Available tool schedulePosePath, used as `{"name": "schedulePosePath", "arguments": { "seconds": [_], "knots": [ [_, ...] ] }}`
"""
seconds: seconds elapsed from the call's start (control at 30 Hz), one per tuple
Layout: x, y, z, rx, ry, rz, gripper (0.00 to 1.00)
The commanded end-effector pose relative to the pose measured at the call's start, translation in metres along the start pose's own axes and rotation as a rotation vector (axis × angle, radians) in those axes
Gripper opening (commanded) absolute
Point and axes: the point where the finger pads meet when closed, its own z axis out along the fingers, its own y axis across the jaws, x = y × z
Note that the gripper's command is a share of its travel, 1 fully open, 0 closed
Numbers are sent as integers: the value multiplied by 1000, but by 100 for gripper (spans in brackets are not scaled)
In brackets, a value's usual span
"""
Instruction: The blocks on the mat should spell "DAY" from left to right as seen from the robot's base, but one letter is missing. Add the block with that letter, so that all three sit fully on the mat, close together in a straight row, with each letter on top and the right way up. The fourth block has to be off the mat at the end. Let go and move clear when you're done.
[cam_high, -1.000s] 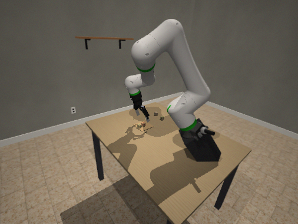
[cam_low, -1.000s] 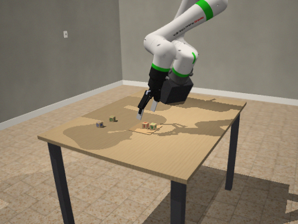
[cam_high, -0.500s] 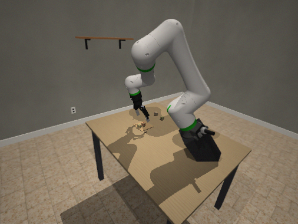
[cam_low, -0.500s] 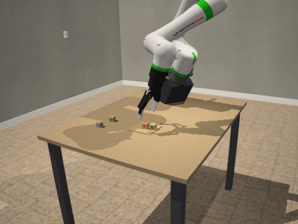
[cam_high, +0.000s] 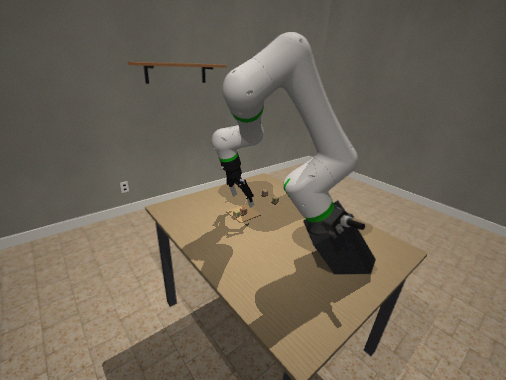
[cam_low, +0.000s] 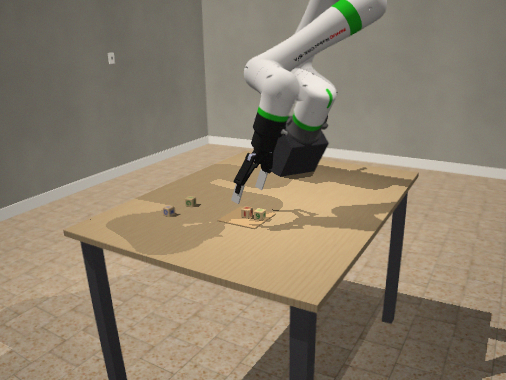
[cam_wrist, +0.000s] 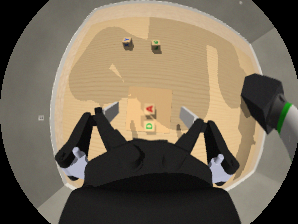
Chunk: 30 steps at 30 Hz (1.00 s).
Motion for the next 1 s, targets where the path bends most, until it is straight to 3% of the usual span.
{"name": "schedulePosePath", "arguments": {
  "seconds": [0.0,0.4,0.47,0.9,0.97],
  "knots": [
    [0,0,0,0,0,0,100],
    [9,-1,2,-3,2,-1,100],
    [35,-4,9,-11,6,-2,100],
    [35,-4,9,-11,6,-2,100],
    [76,-7,20,-19,8,-3,100]
  ]
}}
